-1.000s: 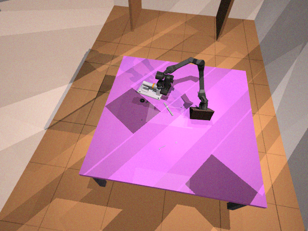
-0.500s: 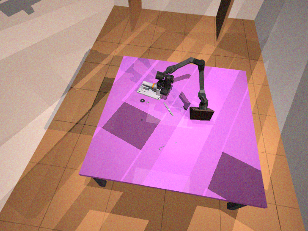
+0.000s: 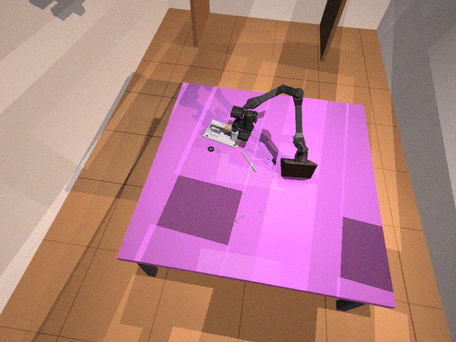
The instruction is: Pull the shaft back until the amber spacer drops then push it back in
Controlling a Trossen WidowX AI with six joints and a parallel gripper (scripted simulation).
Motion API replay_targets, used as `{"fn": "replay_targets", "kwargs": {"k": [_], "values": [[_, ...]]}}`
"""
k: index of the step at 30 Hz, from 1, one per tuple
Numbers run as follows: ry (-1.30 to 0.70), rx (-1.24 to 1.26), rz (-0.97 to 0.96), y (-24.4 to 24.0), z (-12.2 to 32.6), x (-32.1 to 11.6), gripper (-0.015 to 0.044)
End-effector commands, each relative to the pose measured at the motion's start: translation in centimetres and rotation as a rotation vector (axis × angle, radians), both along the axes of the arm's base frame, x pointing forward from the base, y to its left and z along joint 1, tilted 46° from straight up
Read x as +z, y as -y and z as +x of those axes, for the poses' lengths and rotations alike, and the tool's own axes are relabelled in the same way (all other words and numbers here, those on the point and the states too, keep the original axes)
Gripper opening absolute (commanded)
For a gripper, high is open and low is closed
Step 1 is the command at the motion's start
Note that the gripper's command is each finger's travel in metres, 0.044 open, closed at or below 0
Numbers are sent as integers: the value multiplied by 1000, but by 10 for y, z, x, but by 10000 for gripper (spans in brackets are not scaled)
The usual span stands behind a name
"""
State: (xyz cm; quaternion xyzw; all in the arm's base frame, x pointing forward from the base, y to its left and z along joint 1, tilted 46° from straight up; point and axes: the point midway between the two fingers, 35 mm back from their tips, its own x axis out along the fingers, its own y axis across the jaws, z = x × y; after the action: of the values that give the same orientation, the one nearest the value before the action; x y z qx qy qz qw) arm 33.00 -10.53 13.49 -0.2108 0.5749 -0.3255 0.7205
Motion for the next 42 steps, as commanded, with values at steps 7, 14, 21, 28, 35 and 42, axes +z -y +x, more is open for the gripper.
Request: {"fn": "replay_targets", "kwargs": {"k": [7,14,21,28,35,42], "values": [[2,-2,0,0,-1,0,0],[2,-2,0,0,-2,0,0],[2,-2,0,0,-3,0,0],[2,-2,0,0,-3,0,0],[2,-2,0,0,-4,-1,0],[2,-2,0,0,-5,-1,0]]}}
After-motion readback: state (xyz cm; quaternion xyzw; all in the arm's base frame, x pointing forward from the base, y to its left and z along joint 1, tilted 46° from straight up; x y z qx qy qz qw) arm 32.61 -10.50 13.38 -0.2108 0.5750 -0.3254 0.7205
